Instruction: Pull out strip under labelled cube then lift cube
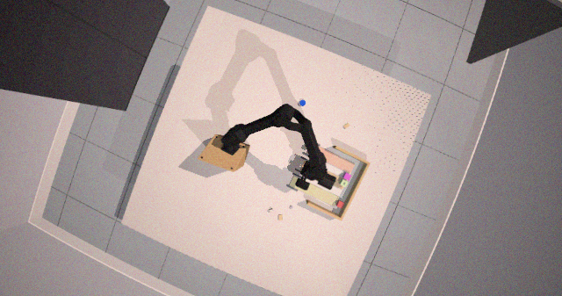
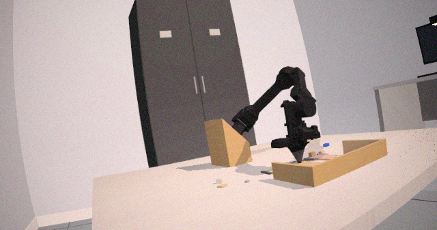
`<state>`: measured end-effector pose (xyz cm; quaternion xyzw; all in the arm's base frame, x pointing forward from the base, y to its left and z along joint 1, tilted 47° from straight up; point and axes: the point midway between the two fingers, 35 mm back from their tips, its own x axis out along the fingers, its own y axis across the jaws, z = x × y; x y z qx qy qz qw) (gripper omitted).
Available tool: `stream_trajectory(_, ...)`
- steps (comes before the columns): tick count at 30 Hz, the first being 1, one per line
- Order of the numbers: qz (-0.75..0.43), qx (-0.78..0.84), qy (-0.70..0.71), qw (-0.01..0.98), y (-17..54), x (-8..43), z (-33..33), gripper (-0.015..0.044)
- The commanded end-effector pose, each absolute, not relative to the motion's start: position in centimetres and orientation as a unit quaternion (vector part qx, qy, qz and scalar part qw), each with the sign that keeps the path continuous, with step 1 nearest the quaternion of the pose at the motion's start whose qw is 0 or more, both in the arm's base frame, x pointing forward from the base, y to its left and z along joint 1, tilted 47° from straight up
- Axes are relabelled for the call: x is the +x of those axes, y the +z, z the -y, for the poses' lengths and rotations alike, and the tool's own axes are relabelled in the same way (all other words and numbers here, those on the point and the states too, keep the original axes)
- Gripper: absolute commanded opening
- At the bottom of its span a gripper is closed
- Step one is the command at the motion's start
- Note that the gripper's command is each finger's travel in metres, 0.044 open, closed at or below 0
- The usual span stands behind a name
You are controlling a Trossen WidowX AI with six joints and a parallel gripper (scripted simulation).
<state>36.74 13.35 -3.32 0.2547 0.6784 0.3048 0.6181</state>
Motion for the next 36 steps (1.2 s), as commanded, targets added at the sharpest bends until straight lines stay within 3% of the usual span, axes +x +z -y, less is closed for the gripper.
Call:
stream_trajectory(1, -0.678, 0.258, 0.306, 0.617, -3.3, 36.7, -13.5, 0.0000)
stream_trajectory(36, -0.678, 0.258, 0.306, 0.617, -3.5, 35.3, -13.5, 0.0000)
